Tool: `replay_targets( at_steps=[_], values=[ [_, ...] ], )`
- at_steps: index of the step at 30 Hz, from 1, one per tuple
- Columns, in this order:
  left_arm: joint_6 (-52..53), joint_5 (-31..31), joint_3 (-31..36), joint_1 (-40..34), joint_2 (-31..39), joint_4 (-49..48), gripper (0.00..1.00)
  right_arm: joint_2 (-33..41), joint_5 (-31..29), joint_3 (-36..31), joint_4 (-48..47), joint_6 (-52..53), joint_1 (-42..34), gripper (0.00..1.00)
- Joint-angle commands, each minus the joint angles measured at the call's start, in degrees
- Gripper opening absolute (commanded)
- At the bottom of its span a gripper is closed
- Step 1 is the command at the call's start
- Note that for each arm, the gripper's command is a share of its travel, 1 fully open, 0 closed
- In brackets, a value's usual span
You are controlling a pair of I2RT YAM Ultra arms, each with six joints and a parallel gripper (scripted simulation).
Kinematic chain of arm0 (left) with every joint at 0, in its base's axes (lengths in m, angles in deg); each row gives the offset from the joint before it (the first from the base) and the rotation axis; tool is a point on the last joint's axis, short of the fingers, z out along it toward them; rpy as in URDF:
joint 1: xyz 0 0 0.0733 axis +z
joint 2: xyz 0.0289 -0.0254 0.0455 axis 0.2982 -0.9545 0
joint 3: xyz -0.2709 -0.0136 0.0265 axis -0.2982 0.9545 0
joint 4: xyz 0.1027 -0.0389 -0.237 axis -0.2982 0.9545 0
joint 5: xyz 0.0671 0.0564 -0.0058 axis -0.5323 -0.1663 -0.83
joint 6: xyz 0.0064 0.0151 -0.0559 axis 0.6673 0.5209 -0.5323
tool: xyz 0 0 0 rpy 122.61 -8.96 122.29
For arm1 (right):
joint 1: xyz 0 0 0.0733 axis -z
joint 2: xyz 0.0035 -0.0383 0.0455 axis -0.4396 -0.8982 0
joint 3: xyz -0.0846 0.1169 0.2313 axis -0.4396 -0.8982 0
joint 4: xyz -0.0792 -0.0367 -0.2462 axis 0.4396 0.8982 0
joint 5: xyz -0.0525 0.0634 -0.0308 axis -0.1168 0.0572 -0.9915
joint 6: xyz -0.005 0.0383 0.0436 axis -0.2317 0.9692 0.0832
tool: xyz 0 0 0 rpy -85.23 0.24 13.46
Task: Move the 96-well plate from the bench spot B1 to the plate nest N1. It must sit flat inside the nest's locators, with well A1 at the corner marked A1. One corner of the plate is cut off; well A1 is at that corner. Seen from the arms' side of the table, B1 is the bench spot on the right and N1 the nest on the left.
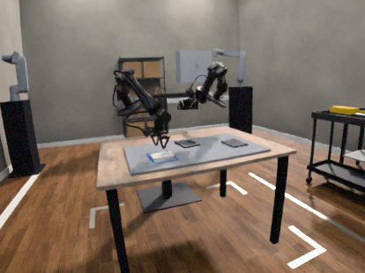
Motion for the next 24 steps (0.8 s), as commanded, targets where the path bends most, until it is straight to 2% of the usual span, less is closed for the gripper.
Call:
replay_targets(
  at_steps=[1, 5, 24],
  values=[
    [-0.5, 0.1, 0.7, -0.8, -0.2, -0.2, 1.0, -0.7, 2.4, 1.7, 2.1, 9.3, 0.0, 1.0],
    [-0.5, 0.1, 0.7, -0.8, -0.2, -0.2, 1.0, -1.1, 3.0, 2.4, 3.1, 11.4, -0.1, 1.0],
    [-0.5, 0.1, 0.7, -0.8, -0.2, -0.2, 1.0, -4.2, 3.0, 5.5, 1.3, 9.2, 1.2, 1.0]
  ],
)
